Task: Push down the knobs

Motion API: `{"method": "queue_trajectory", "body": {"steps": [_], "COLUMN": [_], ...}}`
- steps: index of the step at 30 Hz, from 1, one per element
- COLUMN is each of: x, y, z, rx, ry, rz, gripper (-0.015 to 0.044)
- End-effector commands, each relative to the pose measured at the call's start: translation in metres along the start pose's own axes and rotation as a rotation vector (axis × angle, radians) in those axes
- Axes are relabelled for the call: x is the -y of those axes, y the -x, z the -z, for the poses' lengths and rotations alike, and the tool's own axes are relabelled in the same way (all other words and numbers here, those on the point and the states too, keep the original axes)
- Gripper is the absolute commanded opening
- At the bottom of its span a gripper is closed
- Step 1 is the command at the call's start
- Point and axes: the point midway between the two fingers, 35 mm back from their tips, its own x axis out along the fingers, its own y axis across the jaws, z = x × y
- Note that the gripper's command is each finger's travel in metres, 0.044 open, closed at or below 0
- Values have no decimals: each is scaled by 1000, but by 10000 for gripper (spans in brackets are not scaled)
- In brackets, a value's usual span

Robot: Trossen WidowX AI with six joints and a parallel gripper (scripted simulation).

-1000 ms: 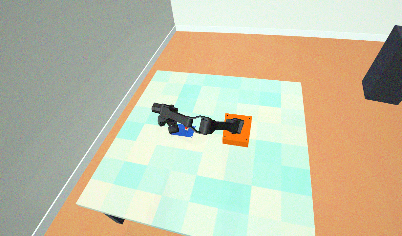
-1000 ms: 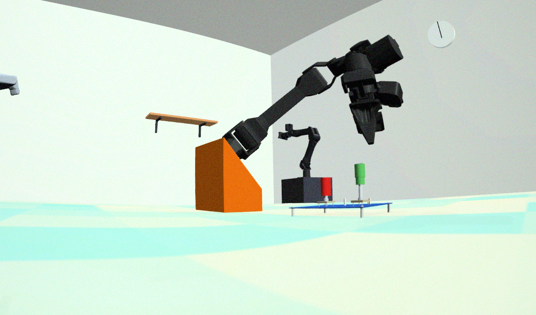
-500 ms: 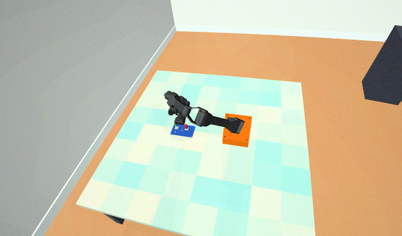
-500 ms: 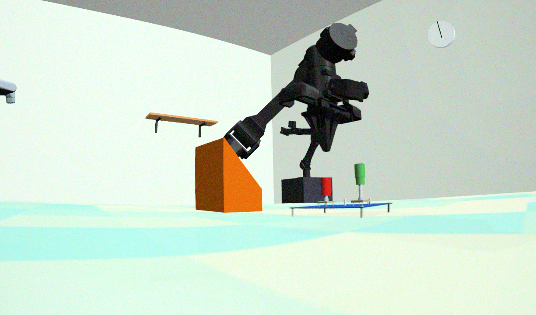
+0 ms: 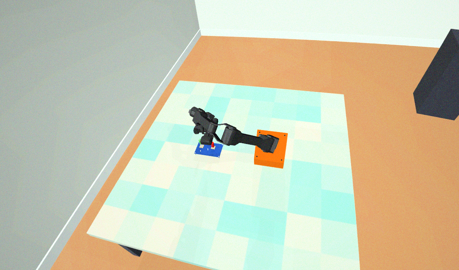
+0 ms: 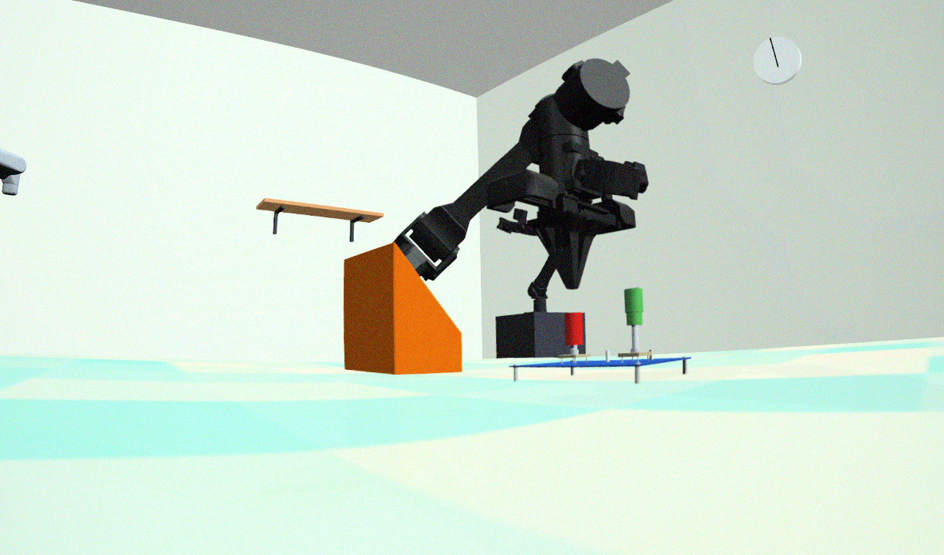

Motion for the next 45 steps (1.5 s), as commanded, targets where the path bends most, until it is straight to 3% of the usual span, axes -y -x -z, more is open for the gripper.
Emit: {"method": "queue_trajectory", "body": {"steps": [1,45], "x": [0,-1], "y": [-6,-24], "z": [0,0], "rx": [1,1], "ry": [-7,-7], "rz": [-7,-8], "gripper": [0,0]}}
